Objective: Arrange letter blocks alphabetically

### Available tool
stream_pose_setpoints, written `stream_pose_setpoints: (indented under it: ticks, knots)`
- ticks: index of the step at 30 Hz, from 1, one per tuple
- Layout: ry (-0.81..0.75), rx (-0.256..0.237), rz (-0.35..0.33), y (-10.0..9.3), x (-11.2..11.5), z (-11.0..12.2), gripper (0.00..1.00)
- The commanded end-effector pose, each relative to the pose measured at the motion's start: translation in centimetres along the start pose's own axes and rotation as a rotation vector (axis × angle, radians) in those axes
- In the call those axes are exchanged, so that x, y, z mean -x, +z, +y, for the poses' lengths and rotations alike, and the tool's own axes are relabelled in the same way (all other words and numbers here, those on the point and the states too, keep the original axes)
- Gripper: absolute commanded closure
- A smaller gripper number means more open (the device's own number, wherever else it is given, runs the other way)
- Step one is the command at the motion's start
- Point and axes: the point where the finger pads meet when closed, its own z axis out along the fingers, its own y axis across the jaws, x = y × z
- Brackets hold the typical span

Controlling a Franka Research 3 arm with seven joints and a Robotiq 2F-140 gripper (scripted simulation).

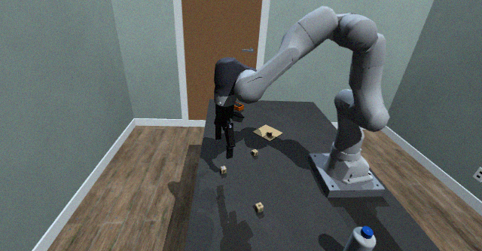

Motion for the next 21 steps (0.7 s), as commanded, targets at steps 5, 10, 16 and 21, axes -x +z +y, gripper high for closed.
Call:
stream_pose_setpoints:
  ticks: [5, 10, 16, 21]
  knots:
    - [0.014, 0.002, 0.004, 0.1, -0.1, 0.1, 0.00]
    - [0.011, 0.002, 0.004, 0.1, -0.1, 0.0, 0.00]
    - [-0.125, -0.007, 0.007, 0.1, -2.3, -3.0, 0.00]
    - [-0.179, -0.010, 0.009, 0.2, -3.2, -4.1, 0.00]
